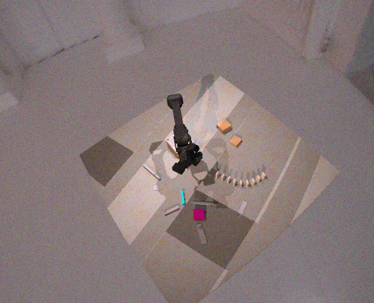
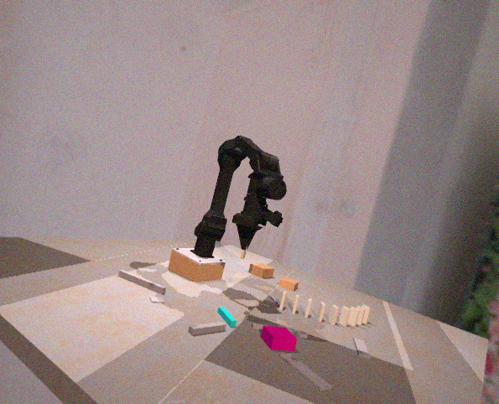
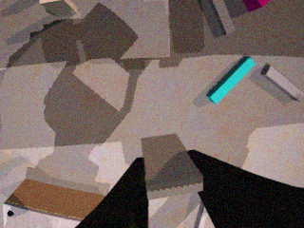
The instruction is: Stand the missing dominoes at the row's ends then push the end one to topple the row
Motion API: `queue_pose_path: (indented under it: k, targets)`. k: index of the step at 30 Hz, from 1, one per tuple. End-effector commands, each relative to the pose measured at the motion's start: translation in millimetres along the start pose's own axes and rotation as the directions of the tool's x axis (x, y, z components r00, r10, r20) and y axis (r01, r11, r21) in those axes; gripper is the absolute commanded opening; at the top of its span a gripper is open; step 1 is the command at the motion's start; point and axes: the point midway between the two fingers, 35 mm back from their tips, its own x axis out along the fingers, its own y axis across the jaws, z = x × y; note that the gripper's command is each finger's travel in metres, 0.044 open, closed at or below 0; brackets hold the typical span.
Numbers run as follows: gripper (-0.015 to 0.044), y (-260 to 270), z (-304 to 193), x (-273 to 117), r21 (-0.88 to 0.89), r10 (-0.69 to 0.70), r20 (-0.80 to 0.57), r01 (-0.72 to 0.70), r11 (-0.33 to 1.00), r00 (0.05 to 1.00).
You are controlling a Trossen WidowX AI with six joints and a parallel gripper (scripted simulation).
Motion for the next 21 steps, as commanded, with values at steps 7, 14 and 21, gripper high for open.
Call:
queue_pose_path:
  k: [7, 14, 21]
  targets:
    - [0.0107, 61, 77, -2, -0.006, 0.018, -0.003, -0.018, 1.0, 1.0]
    - [0.0107, 88, 99, -3, -0.007, 0.021, -0.001, -0.021, 1.0, 1.0]
    - [0.0107, 86, 104, 28, -0.007, 0.021, 0.0, -0.021, 1.0, 1.0]
